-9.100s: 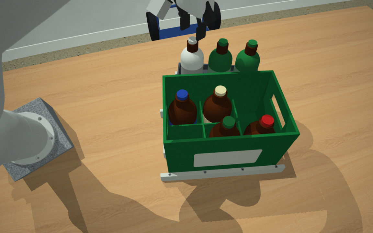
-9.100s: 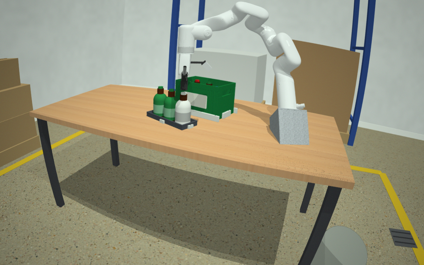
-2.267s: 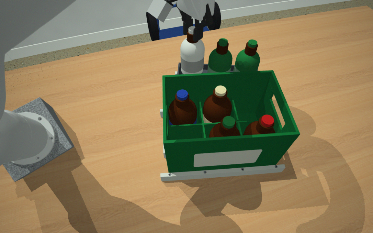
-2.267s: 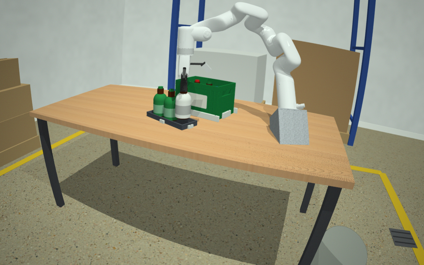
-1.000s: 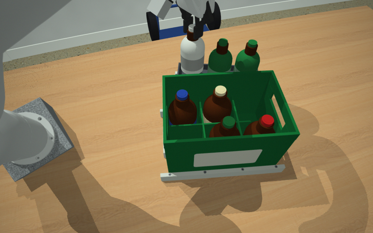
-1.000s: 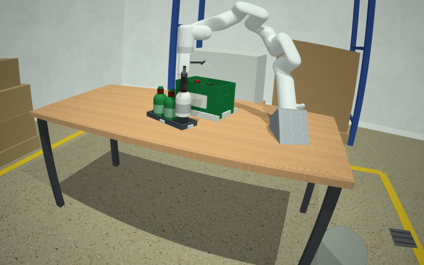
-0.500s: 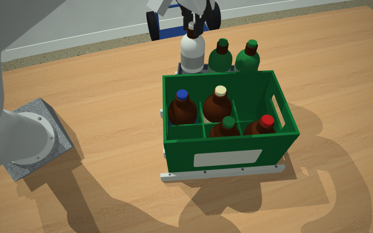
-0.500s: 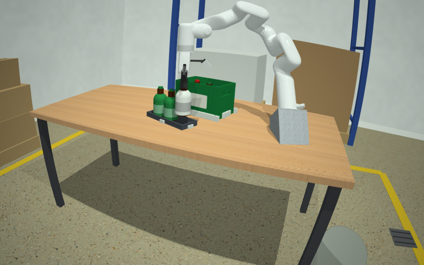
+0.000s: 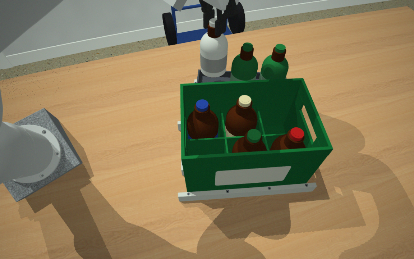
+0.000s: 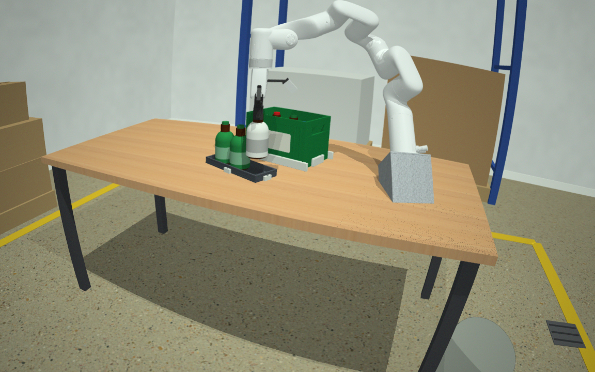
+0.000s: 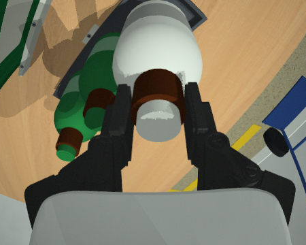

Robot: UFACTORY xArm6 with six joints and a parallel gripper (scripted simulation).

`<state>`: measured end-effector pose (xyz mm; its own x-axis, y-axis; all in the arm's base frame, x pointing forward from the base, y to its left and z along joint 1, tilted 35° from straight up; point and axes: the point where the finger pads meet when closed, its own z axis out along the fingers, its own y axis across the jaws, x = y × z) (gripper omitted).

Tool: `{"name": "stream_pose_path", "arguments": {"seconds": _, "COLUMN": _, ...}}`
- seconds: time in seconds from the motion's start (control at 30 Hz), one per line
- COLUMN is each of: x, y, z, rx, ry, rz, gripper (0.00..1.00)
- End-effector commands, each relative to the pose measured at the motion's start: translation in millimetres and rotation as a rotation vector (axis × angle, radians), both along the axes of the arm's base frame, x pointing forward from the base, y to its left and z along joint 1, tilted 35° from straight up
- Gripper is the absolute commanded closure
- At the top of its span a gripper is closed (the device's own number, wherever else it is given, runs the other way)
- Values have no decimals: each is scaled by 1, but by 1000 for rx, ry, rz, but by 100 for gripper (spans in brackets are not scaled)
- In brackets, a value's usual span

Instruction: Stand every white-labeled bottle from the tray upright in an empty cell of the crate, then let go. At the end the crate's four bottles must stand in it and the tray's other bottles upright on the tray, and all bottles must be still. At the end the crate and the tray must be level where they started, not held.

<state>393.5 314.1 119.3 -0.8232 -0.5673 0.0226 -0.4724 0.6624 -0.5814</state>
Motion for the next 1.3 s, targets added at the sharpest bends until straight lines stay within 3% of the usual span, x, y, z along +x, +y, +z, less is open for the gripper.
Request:
{"name": "stream_pose_path", "arguments": {"seconds": 0.0, "x": -1, "y": 4, "z": 5, "rx": 4, "ry": -3, "rz": 2, "gripper": 100}}
{"name": "stream_pose_path", "arguments": {"seconds": 1.27, "x": -5, "y": 10, "z": 15, "rx": 4, "ry": -3, "rz": 2, "gripper": 100}}
